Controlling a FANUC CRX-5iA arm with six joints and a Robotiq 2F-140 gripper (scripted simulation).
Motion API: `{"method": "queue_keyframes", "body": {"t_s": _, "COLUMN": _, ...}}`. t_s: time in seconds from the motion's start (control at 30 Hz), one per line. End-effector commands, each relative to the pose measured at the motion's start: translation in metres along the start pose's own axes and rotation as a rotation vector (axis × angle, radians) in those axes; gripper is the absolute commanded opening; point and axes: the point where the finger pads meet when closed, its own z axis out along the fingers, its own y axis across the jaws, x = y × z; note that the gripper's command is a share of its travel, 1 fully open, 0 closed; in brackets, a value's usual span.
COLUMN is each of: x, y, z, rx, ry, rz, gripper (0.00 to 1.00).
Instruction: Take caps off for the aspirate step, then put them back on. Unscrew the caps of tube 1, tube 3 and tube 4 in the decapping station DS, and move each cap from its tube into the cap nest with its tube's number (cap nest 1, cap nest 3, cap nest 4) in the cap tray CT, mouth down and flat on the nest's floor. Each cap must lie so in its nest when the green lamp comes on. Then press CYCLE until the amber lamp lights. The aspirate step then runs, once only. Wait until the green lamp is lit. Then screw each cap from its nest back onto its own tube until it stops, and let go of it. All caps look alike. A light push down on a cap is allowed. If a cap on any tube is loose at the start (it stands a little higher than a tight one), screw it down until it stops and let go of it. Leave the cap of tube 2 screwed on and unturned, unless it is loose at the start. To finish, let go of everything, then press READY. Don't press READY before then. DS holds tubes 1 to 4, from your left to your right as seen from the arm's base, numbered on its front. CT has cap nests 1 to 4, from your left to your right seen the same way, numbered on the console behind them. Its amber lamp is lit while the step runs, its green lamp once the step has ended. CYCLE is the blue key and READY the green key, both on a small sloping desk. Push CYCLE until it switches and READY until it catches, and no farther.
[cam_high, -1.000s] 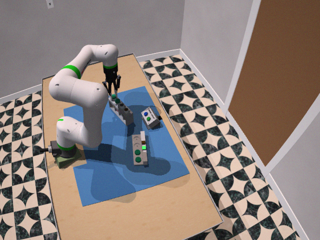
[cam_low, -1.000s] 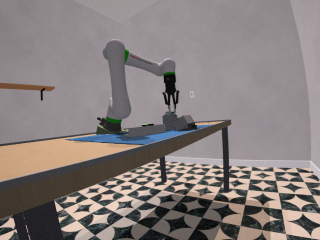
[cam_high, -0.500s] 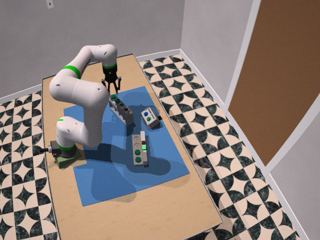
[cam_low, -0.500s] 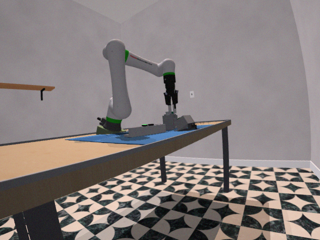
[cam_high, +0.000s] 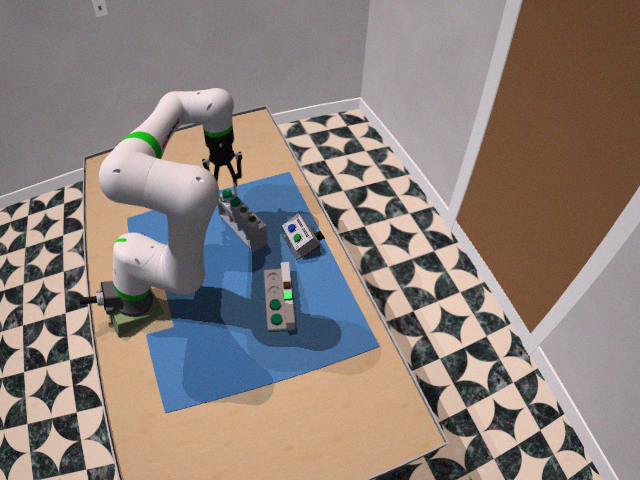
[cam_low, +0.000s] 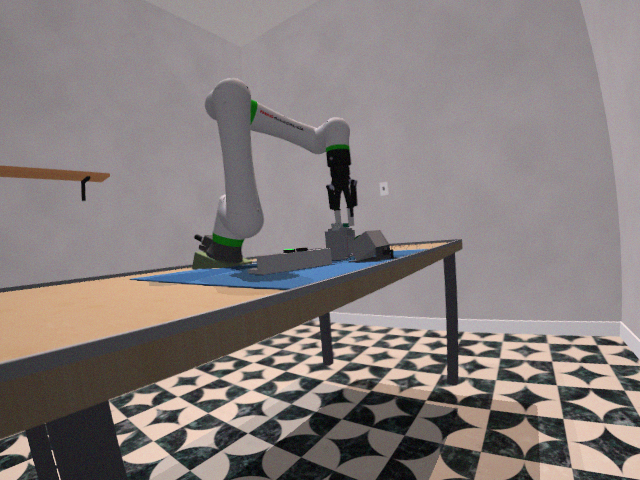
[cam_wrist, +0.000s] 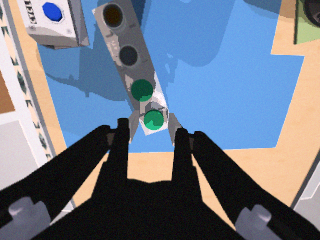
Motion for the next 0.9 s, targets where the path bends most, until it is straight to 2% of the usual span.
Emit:
{"method": "queue_keyframes", "body": {"t_s": 0.0, "x": 0.0, "y": -0.0001, "z": -0.0002, "rx": -0.003, "ry": -0.002, "rz": -0.239, "gripper": 0.35}}
{"method": "queue_keyframes", "body": {"t_s": 0.37, "x": 0.0, "y": -0.0001, "z": -0.0002, "rx": -0.002, "ry": -0.002, "rz": -0.723, "gripper": 0.35}}
{"method": "queue_keyframes", "body": {"t_s": 0.43, "x": 0.0, "y": -0.0001, "z": -0.0002, "rx": -0.002, "ry": -0.002, "rz": -0.723, "gripper": 0.35}}
{"method": "queue_keyframes", "body": {"t_s": 0.47, "x": 0.0, "y": -0.0001, "z": -0.0002, "rx": -0.003, "ry": -0.003, "rz": -0.822, "gripper": 0.35}}
{"method": "queue_keyframes", "body": {"t_s": 0.5, "x": 0.0, "y": -0.0001, "z": -0.0002, "rx": -0.003, "ry": -0.003, "rz": -0.822, "gripper": 0.35}}
{"method": "queue_keyframes", "body": {"t_s": 0.57, "x": 0.0, "y": -0.0001, "z": -0.0002, "rx": -0.003, "ry": -0.003, "rz": -0.952, "gripper": 0.35}}
{"method": "queue_keyframes", "body": {"t_s": 0.83, "x": 0.0001, "y": -0.0002, "z": -0.0002, "rx": -0.003, "ry": -0.003, "rz": -0.952, "gripper": 0.35}}
{"method": "queue_keyframes", "body": {"t_s": 0.87, "x": 0.0001, "y": -0.0002, "z": -0.0002, "rx": -0.003, "ry": -0.003, "rz": -0.952, "gripper": 0.0}}
